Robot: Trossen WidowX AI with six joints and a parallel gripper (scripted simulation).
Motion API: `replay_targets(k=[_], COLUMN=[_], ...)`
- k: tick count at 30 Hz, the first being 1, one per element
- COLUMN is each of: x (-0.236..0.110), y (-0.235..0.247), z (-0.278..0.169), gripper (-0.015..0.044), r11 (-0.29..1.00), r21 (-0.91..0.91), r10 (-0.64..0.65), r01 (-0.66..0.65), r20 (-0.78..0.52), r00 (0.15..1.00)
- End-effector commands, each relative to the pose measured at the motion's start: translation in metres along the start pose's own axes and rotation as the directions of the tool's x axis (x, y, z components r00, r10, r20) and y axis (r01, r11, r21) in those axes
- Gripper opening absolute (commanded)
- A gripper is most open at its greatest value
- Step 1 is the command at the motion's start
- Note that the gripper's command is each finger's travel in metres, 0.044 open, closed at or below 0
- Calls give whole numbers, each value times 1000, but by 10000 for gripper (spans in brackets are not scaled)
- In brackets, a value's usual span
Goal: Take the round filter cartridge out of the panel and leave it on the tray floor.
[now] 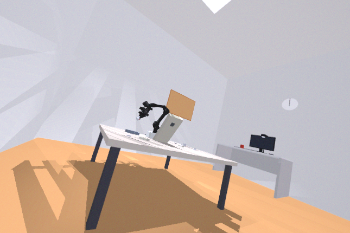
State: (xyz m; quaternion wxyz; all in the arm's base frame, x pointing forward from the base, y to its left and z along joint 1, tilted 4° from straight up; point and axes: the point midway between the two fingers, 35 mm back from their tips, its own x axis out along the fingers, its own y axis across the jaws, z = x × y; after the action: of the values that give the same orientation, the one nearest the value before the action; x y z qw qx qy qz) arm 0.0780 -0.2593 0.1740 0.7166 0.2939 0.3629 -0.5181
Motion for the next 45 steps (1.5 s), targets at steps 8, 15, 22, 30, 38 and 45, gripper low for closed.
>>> replay_targets(k=[8,15,22,30,38,45], x=[36,53,63,94,123,125], y=[-51,-84,-103,-105,-103,-102], z=[-24,-48,-66,-80,-100,-103], gripper=[0,0,0,0,0,79], r11=[983,952,925,925,925,927], r21=[162,264,328,328,329,325], r10=[-91,-152,-190,-190,-190,-182], r01=[91,153,190,190,190,185], r20=[-9,-22,-33,-33,-34,-39], r00=[996,988,981,981,981,983])
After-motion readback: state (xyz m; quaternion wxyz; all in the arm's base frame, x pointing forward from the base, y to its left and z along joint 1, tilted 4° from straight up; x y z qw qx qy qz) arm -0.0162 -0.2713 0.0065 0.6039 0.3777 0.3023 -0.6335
